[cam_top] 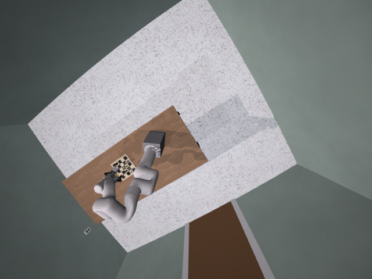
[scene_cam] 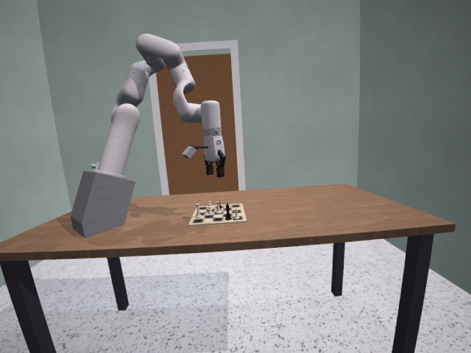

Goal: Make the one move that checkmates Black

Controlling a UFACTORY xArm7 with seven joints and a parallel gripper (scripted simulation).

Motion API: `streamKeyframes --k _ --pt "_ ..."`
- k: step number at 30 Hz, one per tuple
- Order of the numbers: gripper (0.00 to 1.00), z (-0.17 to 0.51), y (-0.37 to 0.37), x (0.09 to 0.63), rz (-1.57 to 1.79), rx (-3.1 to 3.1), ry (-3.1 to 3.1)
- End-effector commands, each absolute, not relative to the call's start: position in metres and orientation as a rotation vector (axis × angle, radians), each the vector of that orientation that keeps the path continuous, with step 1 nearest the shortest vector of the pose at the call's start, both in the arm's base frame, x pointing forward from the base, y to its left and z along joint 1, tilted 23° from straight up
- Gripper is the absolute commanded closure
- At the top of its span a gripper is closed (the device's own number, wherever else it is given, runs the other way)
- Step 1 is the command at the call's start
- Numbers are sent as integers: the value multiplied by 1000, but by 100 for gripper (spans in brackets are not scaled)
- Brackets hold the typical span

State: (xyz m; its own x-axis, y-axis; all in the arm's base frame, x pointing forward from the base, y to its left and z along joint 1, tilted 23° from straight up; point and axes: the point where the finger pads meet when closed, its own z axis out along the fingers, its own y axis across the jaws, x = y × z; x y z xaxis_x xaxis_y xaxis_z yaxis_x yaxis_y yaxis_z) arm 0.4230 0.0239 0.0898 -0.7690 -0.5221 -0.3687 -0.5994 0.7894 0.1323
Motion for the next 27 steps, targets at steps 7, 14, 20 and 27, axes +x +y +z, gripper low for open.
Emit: streamKeyframes --k 7,14,20,27 --pt "0 92 23 425 323 -994 2609" --pt "0 94 22 428 223 -1478 2342" --pt "0 93 21 432 125 -1822 2090" --pt "0 87 22 434 13 -2158 1768"
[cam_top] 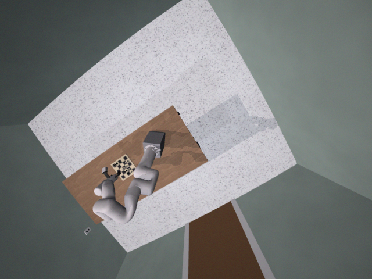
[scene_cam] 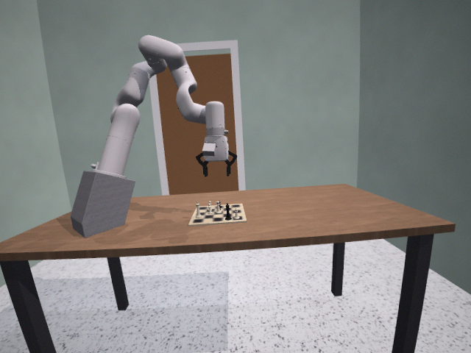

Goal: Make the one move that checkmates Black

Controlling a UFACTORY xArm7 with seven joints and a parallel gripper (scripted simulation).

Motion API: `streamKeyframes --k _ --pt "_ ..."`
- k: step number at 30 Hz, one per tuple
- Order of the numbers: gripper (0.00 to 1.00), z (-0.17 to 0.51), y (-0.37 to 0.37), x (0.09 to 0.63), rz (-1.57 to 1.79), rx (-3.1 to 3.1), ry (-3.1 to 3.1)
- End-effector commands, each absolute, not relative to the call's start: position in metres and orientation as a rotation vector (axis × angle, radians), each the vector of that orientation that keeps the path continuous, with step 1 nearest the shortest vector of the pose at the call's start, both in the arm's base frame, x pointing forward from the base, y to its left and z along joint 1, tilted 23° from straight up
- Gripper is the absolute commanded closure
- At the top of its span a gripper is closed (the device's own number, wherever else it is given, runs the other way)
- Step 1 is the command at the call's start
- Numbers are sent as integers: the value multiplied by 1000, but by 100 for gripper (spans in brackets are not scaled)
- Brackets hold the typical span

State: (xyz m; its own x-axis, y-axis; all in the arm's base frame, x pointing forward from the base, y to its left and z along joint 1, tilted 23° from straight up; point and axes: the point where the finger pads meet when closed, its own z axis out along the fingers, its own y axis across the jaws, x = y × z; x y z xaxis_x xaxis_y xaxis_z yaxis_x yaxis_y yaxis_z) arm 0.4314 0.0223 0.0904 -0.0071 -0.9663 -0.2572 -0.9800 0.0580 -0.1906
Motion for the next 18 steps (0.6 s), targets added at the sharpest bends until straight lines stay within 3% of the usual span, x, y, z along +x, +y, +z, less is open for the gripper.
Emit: streamKeyframes --k 1,18 --pt "0 85 23 434 -3 -2201 1720" --pt "0 58 35 434 -252 -2808 712"
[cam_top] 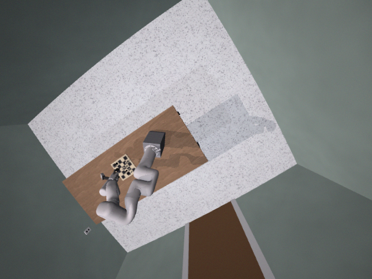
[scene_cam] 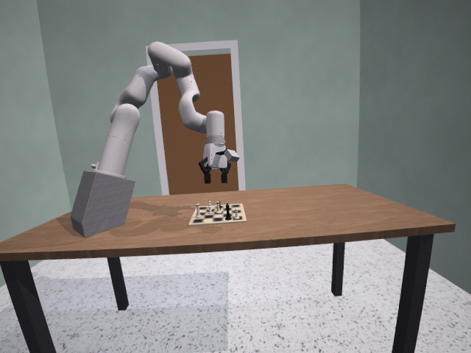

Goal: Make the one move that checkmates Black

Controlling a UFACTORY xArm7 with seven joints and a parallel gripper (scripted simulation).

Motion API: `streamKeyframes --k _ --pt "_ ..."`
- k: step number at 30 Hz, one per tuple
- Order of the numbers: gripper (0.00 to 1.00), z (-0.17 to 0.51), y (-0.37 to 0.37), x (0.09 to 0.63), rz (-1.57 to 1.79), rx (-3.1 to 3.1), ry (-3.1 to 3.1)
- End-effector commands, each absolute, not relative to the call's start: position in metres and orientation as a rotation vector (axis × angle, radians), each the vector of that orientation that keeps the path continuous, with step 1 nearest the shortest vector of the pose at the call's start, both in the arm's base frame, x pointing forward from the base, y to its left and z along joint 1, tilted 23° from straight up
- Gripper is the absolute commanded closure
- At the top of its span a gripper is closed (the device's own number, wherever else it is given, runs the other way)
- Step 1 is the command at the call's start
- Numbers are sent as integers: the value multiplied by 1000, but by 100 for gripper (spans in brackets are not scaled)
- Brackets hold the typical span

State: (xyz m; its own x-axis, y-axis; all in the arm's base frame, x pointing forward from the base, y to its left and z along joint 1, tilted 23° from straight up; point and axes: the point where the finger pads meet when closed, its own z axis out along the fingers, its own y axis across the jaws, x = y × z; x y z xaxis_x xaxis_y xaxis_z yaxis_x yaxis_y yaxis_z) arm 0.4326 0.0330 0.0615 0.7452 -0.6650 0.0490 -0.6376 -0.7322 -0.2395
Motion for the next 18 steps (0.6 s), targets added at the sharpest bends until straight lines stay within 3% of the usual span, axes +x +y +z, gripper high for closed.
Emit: streamKeyframes --k 1,7,8,18 --pt "0 57 35 434 -265 -2830 643" --pt "0 55 36 433 -327 -2925 211" --pt "58 55 36 433 -337 -2932 139" --pt "58 55 36 433 -410 -2890 -520"
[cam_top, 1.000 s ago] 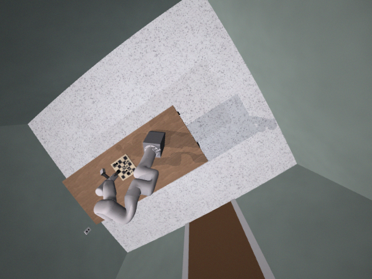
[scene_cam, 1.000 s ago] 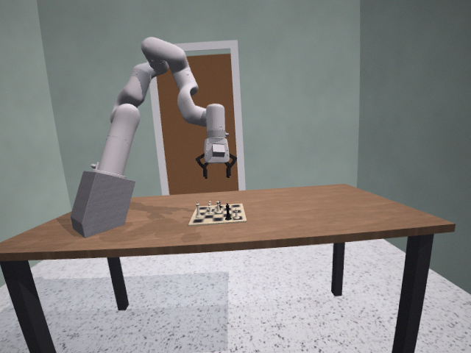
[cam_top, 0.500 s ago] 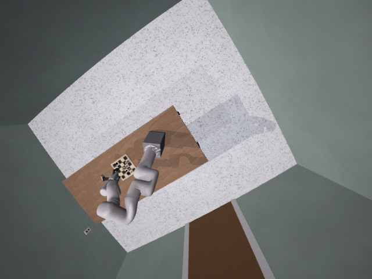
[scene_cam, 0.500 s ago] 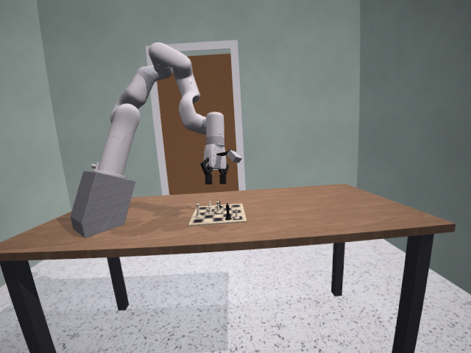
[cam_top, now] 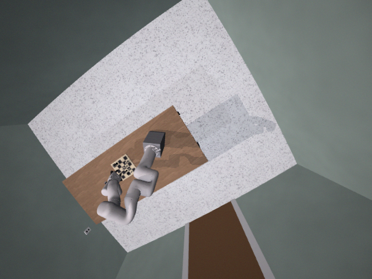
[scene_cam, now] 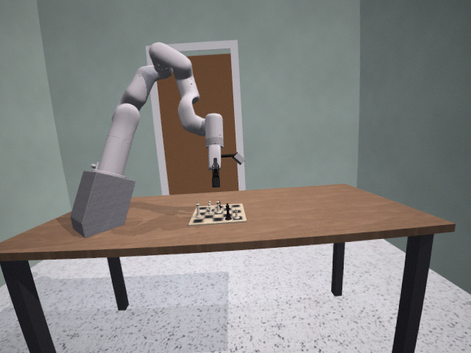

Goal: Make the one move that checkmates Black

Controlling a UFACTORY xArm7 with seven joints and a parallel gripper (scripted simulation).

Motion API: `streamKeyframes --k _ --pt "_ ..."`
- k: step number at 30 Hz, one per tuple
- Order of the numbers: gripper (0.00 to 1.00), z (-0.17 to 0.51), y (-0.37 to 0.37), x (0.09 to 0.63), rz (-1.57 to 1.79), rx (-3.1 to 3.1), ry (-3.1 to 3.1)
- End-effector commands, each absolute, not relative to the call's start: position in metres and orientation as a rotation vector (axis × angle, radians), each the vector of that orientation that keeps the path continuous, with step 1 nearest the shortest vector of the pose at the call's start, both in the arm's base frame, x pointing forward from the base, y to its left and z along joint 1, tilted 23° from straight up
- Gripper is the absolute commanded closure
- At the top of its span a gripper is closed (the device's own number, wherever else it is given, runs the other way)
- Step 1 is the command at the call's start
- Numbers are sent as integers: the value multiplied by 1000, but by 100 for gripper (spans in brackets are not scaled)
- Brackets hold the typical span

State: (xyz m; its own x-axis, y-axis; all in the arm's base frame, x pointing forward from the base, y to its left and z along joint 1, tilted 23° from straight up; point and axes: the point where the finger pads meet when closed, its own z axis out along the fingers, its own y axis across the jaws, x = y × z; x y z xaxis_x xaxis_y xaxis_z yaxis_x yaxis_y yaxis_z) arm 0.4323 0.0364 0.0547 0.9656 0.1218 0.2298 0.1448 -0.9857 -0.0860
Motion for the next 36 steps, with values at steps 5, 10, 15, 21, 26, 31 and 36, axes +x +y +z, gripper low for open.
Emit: streamKeyframes --k 5,10,15,21,26,31,36 --pt "58 55 36 433 -447 -2782 -797" --pt "58 55 36 433 -467 -2725 -874" --pt "58 55 36 433 -467 -2725 -874" --pt "58 55 36 433 -467 -2725 -874" --pt "58 55 36 433 -467 -2725 -874" --pt "58 55 36 433 -467 -2725 -874" --pt "58 53 37 434 -467 -2724 -874"
